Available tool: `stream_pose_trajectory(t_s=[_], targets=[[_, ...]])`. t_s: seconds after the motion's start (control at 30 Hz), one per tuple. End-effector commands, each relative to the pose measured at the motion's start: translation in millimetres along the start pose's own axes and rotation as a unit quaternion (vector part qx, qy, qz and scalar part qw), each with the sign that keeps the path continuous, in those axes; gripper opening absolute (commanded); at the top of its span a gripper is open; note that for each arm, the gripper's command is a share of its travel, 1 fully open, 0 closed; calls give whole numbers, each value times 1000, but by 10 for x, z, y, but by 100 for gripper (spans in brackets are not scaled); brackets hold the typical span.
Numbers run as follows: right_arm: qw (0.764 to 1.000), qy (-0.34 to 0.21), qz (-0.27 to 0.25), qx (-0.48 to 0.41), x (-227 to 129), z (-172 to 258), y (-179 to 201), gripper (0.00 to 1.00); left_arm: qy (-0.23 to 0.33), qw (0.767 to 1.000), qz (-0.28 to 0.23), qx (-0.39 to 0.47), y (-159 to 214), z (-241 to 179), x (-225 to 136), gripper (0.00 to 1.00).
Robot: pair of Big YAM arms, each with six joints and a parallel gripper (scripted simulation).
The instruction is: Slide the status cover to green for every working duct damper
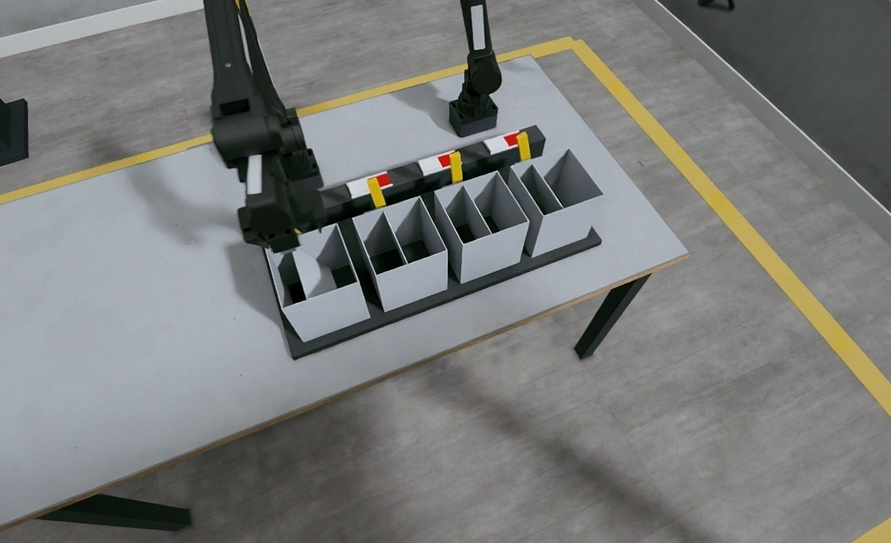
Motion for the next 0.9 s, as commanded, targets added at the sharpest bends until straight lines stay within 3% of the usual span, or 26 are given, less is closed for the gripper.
stream_pose_trajectory(t_s=[0.0,0.03,0.23,0.4,0.87], targets=[[999,9,-33,-20,-349,16,-132,100,-40,995,-73,-56,-292,226,-332,100],[999,9,-33,-20,-349,16,-132,100,-40,995,-73,-56,-292,226,-332,100],[999,7,-33,-29,-363,74,-138,100,-160,956,-200,-145,-470,894,-1086,100],[999,7,-33,-29,-363,74,-139,100,-207,925,-262,-181,-514,1133,-1472,100],[999,7,-33,-29,-363,74,-139,100,-220,914,-281,-191,-524,1200,-1600,100]])
Point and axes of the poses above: on each arm, the point where the finger pads meet when closed, its own x axis out along the fingers, its own z axis across the jaws, y = z × x, the point moved 8 cm from there along -x, back along the fingers, and after that the axes turned 13 degrees about -x, right-handed, at the moved point
